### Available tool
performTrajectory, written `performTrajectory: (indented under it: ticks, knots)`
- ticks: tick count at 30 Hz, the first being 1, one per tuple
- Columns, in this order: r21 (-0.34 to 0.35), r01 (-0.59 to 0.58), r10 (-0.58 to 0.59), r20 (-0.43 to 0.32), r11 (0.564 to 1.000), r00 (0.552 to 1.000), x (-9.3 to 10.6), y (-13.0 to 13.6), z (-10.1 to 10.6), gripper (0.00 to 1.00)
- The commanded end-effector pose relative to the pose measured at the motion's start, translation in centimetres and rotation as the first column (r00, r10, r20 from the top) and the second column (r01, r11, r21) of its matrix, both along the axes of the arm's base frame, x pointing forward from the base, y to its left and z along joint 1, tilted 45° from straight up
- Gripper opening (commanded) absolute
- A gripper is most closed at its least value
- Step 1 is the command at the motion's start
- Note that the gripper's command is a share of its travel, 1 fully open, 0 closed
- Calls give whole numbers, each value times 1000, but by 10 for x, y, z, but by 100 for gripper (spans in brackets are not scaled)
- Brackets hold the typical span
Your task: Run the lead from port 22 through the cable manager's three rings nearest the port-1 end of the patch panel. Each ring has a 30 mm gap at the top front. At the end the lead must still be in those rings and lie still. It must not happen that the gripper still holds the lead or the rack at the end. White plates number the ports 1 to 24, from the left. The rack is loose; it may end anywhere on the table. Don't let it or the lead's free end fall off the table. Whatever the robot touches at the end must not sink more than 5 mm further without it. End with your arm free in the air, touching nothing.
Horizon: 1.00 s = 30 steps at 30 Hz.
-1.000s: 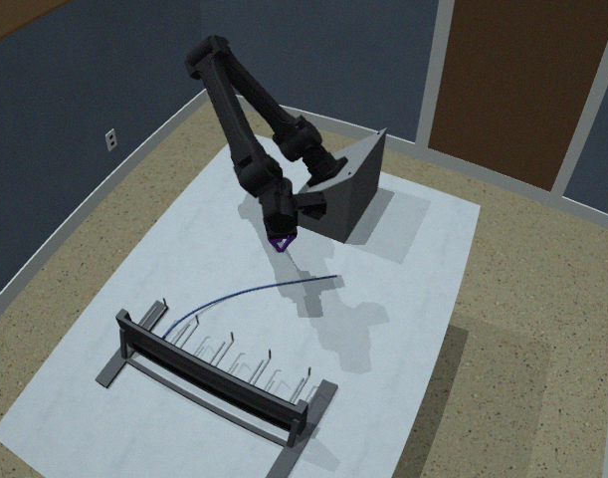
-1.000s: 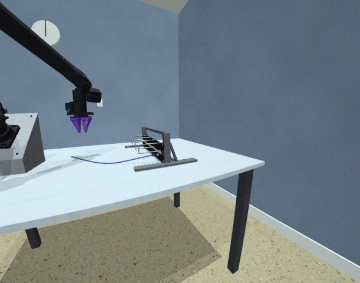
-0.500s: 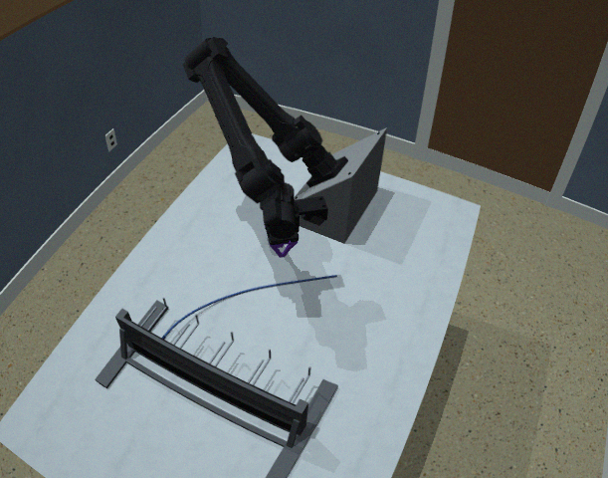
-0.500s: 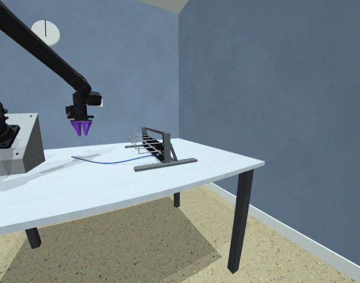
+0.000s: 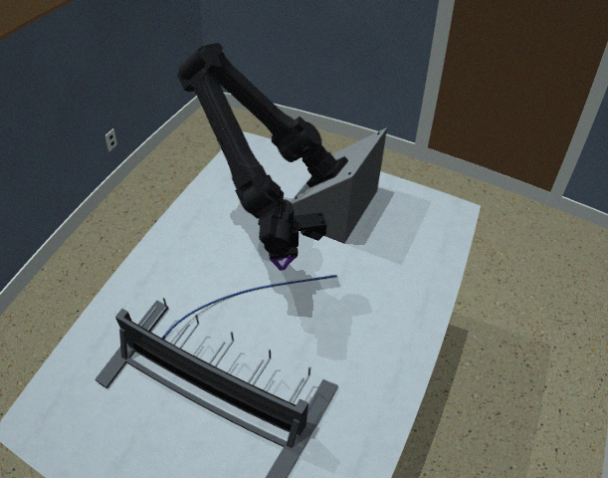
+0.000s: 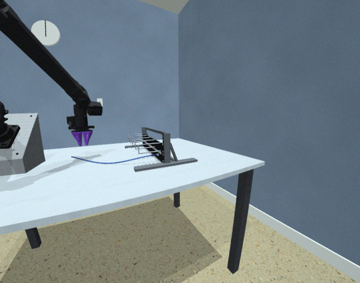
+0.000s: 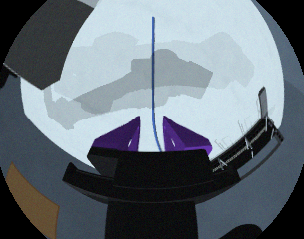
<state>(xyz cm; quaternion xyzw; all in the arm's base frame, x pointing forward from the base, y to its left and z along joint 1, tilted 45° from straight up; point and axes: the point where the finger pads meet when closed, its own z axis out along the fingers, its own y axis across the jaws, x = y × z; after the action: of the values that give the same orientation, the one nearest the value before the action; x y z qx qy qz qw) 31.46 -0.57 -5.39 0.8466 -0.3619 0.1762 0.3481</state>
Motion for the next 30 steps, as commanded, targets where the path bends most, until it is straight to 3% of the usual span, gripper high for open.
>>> performTrajectory:
  ticks: [1, 4, 17, 21, 24, 30]
  knots:
    - [8, -17, 17, -11, 1000, 1000, 3, -11, -11, 32]
    - [15, -16, 16, 6, 1000, 1000, 6, -13, -9, 32]
    - [8, -16, 16, -14, 1000, 1000, 4, -44, -43, 32]
    - [15, -16, 16, 15, 1000, 1000, 10, -45, -38, 32]
    - [8, -16, 16, -14, 1000, 1000, 4, -49, -49, 32]
    - [12, -16, 16, 4, 1000, 1000, 8, -51, -46, 32]
